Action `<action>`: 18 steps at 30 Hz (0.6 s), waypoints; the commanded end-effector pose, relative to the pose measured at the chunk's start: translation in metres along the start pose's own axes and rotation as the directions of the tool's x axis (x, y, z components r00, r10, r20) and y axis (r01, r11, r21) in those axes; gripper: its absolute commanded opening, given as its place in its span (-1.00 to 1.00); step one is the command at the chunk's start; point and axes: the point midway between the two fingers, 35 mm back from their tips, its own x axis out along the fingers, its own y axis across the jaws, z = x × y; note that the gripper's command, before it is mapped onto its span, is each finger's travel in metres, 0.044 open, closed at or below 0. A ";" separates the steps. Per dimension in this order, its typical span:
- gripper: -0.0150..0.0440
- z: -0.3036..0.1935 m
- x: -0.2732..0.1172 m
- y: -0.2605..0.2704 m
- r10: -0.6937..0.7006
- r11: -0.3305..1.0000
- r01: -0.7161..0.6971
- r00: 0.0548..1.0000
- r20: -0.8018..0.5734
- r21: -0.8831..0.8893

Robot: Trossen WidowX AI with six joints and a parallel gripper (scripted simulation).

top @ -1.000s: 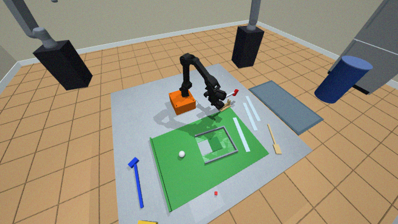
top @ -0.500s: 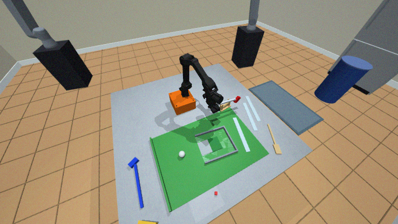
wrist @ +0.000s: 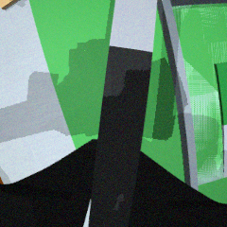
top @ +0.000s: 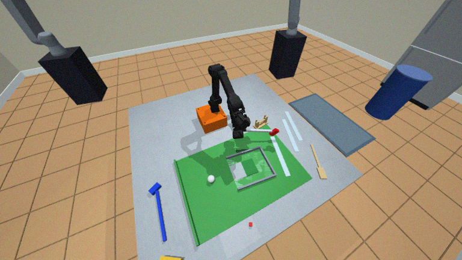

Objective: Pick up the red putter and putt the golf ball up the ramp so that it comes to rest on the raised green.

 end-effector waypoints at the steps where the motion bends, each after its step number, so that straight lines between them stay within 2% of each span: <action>1: -0.49 -0.017 -0.006 -0.017 -0.019 0.994 0.019 1.000 -0.008 0.109; 18: -0.49 -0.100 -0.029 -0.065 -0.078 0.877 0.097 0.995 -0.061 0.470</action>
